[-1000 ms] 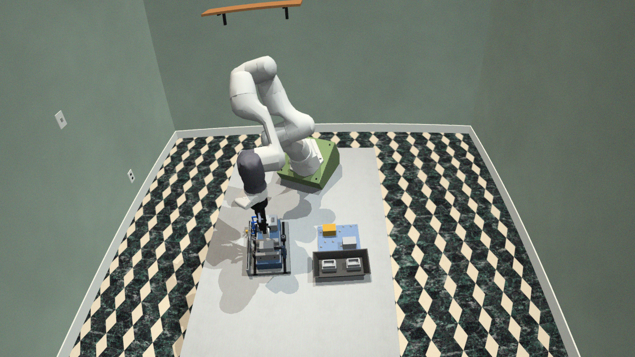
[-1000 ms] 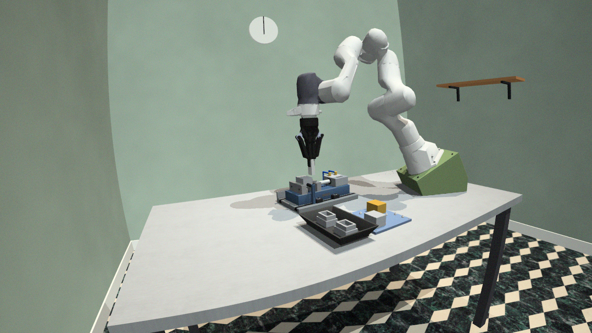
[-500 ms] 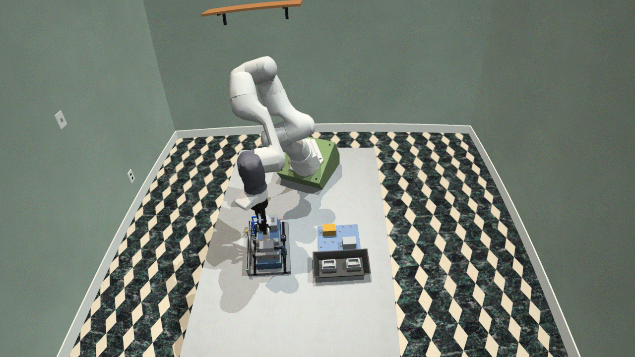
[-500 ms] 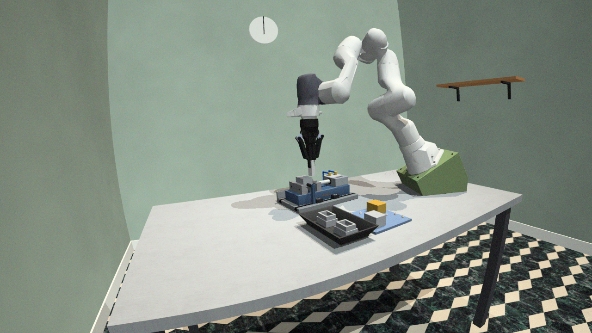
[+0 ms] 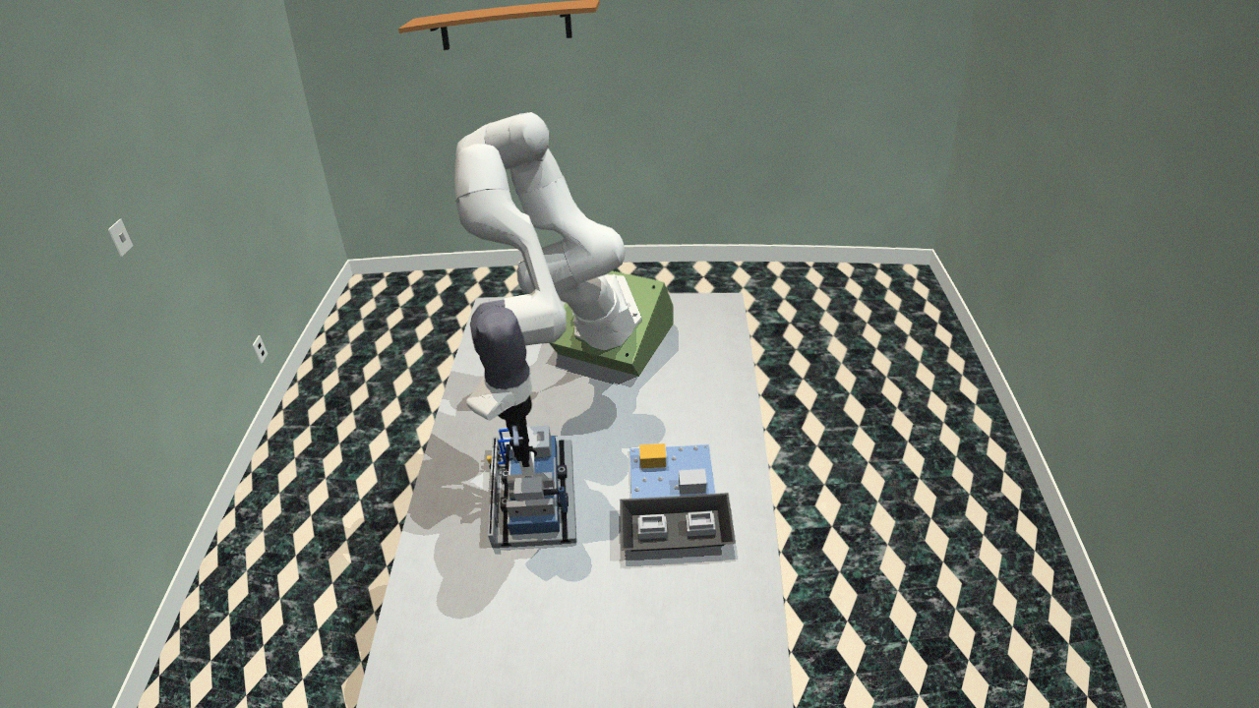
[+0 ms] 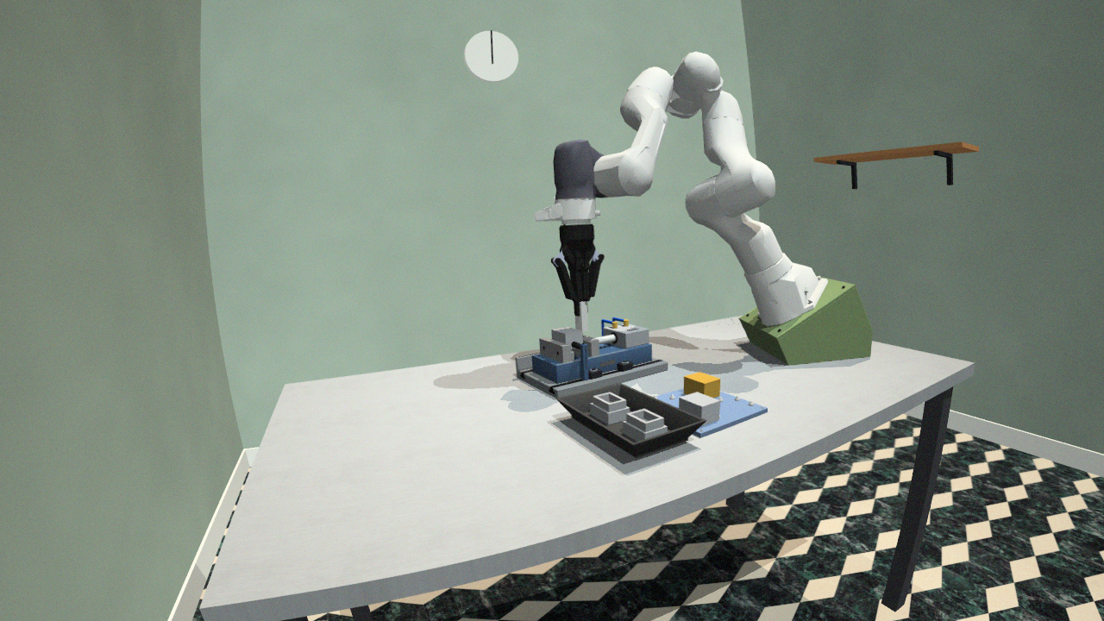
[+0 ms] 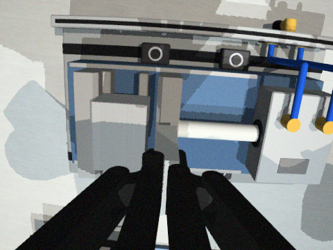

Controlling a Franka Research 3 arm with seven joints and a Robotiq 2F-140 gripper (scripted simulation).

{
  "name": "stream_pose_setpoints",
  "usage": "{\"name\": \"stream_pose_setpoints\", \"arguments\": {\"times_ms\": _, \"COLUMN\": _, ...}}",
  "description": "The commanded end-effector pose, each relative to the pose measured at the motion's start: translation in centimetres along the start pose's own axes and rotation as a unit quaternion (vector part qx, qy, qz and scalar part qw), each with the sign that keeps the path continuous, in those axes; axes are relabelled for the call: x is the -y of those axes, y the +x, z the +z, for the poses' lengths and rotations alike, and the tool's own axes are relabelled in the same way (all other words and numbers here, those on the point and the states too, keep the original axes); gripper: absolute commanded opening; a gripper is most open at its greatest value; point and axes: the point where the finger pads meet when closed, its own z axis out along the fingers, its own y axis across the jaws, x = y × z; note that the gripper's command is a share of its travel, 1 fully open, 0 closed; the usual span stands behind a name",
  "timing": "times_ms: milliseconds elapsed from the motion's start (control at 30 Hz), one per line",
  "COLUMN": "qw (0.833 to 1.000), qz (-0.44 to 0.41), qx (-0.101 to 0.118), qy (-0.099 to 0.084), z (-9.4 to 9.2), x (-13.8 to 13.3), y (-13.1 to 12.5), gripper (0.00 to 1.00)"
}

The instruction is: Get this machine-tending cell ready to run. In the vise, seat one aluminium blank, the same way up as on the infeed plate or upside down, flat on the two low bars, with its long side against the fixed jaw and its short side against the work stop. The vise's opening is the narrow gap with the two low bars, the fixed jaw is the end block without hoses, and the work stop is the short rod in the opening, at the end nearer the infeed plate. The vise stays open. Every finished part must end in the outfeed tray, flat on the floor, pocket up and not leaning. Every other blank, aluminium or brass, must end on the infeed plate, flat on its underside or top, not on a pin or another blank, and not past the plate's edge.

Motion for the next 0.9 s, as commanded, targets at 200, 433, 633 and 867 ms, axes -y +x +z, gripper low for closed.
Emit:
{"name": "stream_pose_setpoints", "arguments": {"times_ms": 200, "qw": 1.000, "qz": 0.003, "qx": 0.000, "qy": 0.001, "z": 0.43, "x": 0.05, "y": 0.06, "gripper": 0.00}}
{"name": "stream_pose_setpoints", "arguments": {"times_ms": 433, "qw": 1.000, "qz": 0.003, "qx": 0.000, "qy": 0.001, "z": 0.54, "x": 0.05, "y": 0.06, "gripper": 0.00}}
{"name": "stream_pose_setpoints", "arguments": {"times_ms": 633, "qw": 1.000, "qz": 0.003, "qx": 0.000, "qy": 0.001, "z": 0.59, "x": 0.05, "y": 0.06, "gripper": 0.00}}
{"name": "stream_pose_setpoints", "arguments": {"times_ms": 867, "qw": 1.000, "qz": 0.003, "qx": 0.000, "qy": 0.001, "z": 0.59, "x": 0.05, "y": 0.06, "gripper": 0.00}}
